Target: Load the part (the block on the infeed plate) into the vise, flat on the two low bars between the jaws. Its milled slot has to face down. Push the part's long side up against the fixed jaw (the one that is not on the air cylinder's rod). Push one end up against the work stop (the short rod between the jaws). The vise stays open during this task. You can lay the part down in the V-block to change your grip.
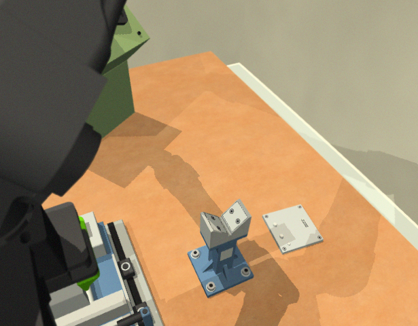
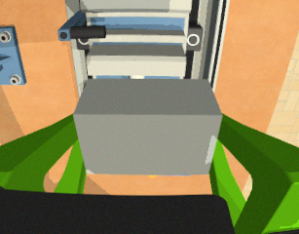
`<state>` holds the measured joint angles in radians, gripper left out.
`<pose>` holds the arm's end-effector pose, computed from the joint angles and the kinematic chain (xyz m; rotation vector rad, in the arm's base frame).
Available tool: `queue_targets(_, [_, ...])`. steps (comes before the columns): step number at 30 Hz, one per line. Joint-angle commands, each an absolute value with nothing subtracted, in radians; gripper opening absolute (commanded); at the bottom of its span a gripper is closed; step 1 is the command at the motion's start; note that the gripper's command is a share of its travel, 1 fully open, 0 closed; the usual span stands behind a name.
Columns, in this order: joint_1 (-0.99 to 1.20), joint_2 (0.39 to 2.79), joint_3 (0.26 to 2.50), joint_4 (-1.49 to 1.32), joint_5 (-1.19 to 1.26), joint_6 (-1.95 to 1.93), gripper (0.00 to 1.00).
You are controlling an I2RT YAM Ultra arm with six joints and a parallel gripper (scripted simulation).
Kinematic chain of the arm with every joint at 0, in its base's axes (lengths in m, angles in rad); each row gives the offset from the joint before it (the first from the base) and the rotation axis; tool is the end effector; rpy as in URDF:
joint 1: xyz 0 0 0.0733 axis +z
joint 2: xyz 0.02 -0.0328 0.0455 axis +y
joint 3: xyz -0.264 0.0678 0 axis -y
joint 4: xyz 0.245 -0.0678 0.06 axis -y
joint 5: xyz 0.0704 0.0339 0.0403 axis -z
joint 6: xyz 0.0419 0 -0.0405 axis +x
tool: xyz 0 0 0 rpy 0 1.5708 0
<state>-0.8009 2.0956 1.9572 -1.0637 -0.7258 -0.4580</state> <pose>0.3268 -0.2956 0.2779 0.2408 2.3813 0.4707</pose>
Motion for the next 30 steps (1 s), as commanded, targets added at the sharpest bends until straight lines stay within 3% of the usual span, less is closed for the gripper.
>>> queue_targets(1, [-0.837,2.092,1.987,-1.071,-0.739,-0.451,0.0])
queue_targets(30, [-0.836,2.098,1.986,-1.046,-0.739,-0.445,0.0])
